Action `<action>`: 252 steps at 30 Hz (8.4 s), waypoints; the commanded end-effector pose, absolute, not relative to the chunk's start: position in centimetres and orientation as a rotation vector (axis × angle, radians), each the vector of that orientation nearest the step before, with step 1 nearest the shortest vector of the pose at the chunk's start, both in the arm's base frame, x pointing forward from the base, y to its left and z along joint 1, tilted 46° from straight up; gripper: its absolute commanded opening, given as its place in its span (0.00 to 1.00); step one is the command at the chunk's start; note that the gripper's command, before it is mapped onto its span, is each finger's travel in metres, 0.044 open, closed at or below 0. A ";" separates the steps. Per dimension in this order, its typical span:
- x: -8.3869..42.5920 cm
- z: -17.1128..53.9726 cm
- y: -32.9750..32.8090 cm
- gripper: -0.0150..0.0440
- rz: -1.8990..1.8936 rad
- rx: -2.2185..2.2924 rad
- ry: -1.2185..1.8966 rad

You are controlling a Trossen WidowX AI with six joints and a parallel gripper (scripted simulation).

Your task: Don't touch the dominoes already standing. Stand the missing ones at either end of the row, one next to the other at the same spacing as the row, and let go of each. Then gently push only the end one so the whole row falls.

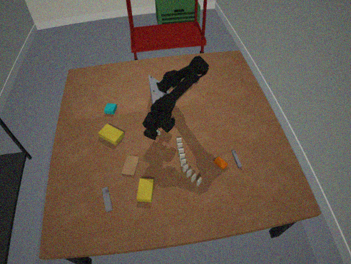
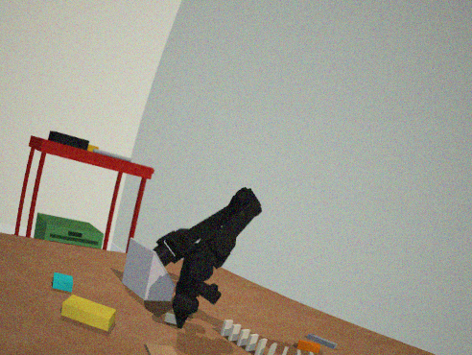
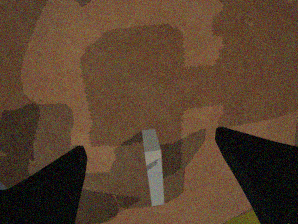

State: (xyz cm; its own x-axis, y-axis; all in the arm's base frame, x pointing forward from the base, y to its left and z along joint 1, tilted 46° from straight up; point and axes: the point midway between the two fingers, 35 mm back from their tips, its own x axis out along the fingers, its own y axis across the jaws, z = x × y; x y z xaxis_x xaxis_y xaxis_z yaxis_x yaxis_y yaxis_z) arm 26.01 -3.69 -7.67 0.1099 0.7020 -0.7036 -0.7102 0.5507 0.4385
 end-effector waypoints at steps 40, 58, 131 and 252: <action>24.3 1.5 -13.2 0.29 1.036 -0.008 1.033; 23.3 0.1 -17.6 0.29 0.505 0.701 1.415; 22.5 -11.5 -18.9 0.29 -0.869 0.942 1.391; 21.9 -12.6 -8.1 0.29 -1.153 0.759 0.397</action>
